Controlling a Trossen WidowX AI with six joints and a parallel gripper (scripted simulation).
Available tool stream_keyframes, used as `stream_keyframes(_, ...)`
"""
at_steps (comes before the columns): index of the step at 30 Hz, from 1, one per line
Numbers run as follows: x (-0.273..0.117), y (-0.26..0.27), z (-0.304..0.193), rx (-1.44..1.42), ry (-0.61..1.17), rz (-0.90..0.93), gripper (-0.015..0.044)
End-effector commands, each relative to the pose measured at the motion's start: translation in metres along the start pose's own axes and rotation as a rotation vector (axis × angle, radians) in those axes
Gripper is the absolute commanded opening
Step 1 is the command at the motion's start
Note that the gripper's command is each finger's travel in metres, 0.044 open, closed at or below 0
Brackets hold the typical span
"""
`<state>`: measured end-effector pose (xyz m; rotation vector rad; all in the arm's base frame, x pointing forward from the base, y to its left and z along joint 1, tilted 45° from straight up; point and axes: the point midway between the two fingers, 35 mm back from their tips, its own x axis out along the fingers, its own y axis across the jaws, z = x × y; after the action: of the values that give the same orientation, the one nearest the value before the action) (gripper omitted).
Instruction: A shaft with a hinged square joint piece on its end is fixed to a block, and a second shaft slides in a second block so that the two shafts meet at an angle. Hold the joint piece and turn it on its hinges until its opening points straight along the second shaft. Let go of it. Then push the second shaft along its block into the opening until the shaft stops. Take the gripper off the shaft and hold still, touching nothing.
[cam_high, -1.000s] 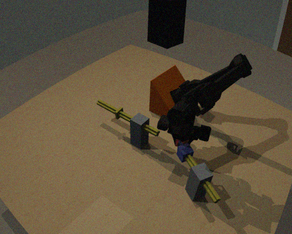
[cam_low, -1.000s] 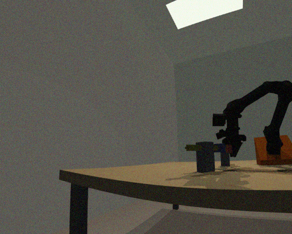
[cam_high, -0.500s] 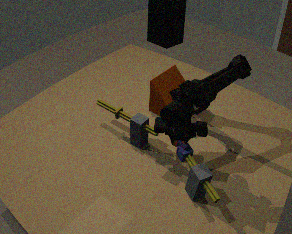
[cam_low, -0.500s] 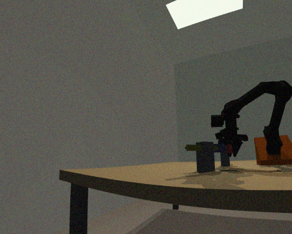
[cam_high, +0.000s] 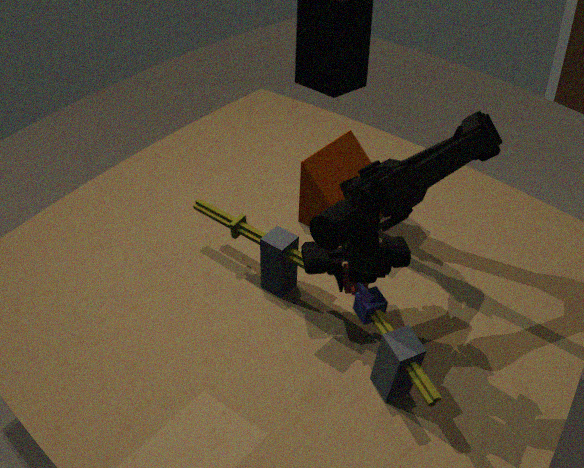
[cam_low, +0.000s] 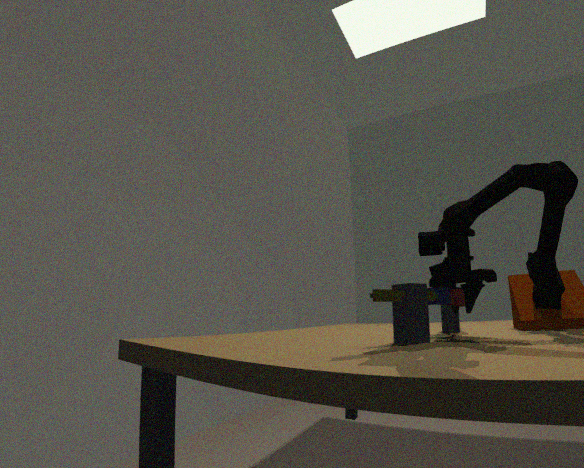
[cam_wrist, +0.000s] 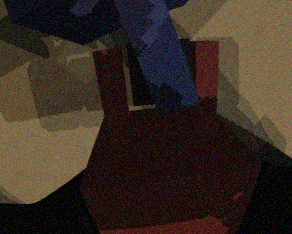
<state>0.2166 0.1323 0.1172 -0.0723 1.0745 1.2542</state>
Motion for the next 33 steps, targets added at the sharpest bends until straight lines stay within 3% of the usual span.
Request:
stream_keyframes(1, -0.001, -0.003, 0.000, -0.073, 0.012, 0.003, 0.0000)
stream_keyframes(33, -0.003, -0.024, 0.006, -0.549, 0.070, -0.005, 0.0000)
